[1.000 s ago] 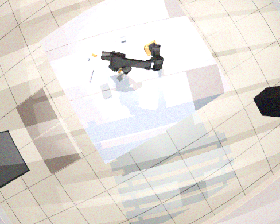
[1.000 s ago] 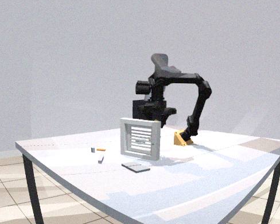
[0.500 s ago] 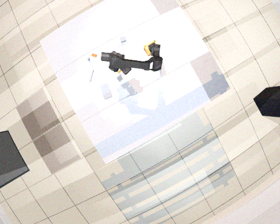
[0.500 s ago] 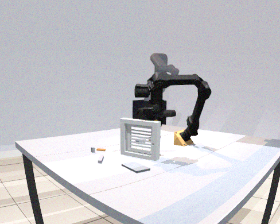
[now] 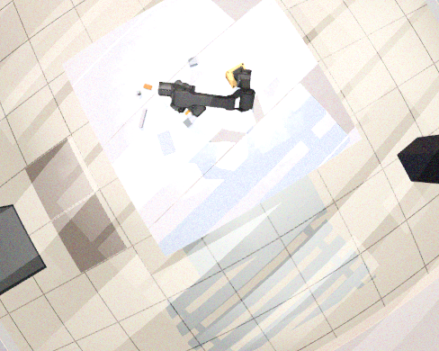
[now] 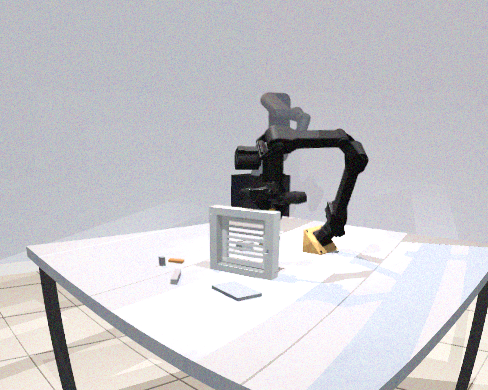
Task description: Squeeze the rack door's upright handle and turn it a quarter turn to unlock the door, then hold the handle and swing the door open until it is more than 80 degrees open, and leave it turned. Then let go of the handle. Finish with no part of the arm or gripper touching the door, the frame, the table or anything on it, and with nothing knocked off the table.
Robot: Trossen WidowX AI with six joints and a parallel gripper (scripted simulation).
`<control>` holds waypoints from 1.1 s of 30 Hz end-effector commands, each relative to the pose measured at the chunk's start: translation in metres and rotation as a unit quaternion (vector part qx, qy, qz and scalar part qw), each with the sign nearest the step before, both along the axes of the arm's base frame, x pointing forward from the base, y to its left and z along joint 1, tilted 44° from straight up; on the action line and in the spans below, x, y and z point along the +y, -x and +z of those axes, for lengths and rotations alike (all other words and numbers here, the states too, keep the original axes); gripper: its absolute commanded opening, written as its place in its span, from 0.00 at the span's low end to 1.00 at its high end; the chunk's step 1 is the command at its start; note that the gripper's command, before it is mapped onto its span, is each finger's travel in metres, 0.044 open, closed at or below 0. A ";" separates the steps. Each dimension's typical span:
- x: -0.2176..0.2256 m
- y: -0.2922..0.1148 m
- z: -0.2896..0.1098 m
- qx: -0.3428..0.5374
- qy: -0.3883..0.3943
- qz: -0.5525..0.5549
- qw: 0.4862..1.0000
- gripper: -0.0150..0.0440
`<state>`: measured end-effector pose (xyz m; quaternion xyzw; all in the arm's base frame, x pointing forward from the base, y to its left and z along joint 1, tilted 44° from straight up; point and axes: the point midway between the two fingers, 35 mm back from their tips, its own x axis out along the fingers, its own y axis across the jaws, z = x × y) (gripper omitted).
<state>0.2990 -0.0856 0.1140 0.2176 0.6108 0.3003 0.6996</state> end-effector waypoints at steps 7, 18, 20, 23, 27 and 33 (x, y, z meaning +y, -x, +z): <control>0.000 0.001 0.000 -0.105 0.011 0.113 0.988 0.30; 0.000 0.001 0.000 -0.283 0.030 0.301 0.910 0.30; 0.000 0.001 0.000 -0.313 0.033 0.333 0.889 0.30; 0.000 0.001 0.000 -0.358 0.037 0.379 0.853 0.30; 0.000 0.001 0.000 -0.414 0.043 0.438 0.797 0.30; 0.000 0.001 0.000 -0.490 0.051 0.518 0.699 0.30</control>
